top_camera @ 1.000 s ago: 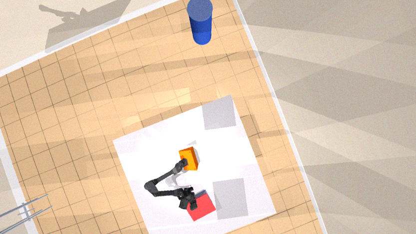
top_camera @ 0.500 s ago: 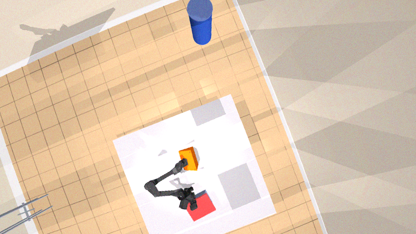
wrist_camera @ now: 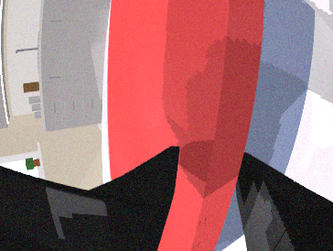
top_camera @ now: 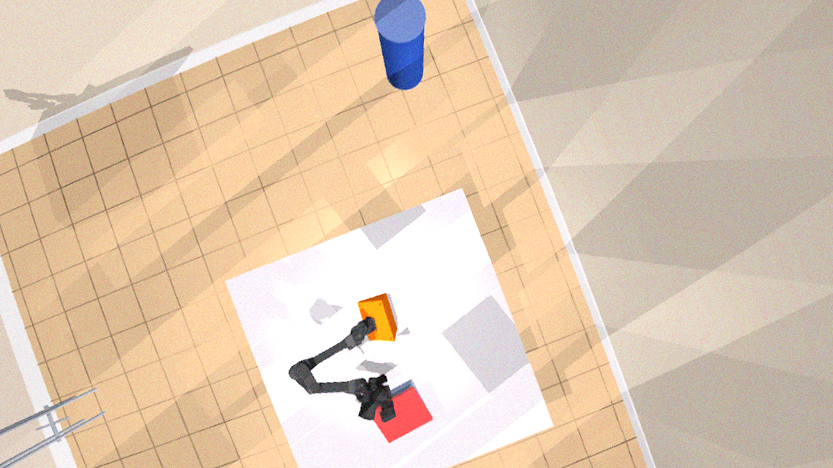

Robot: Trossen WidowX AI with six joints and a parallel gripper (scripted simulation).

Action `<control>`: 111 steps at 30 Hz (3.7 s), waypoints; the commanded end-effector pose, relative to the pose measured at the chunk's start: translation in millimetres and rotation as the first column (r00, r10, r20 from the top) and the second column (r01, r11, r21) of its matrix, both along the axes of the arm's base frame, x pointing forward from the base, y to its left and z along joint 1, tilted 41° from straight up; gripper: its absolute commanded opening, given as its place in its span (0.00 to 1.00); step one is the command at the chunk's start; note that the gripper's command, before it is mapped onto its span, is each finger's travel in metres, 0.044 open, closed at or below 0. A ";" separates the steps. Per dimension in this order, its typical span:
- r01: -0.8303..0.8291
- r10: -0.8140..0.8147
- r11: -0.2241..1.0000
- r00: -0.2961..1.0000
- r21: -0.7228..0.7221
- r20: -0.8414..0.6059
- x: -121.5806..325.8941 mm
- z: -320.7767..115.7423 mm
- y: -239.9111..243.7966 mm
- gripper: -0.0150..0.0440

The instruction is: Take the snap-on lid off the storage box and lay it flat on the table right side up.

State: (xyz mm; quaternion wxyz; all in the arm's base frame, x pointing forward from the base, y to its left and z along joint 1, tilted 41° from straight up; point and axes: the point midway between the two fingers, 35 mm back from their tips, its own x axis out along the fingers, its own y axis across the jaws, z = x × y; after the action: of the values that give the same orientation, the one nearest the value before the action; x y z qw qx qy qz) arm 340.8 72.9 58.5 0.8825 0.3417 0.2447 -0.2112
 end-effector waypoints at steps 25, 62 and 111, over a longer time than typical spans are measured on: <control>-0.002 0.002 1.000 1.000 0.005 0.006 5.9 28.5 27.2 0.25; -0.002 0.002 1.000 1.000 0.008 0.007 32.3 61.5 67.7 0.25; -0.002 0.002 1.000 1.000 0.010 0.005 18.6 78.4 109.8 0.25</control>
State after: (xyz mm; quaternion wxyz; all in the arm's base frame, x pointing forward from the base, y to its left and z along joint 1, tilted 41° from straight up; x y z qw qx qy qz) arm 361.3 177.3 142.0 0.8815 0.3459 0.2442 -0.2089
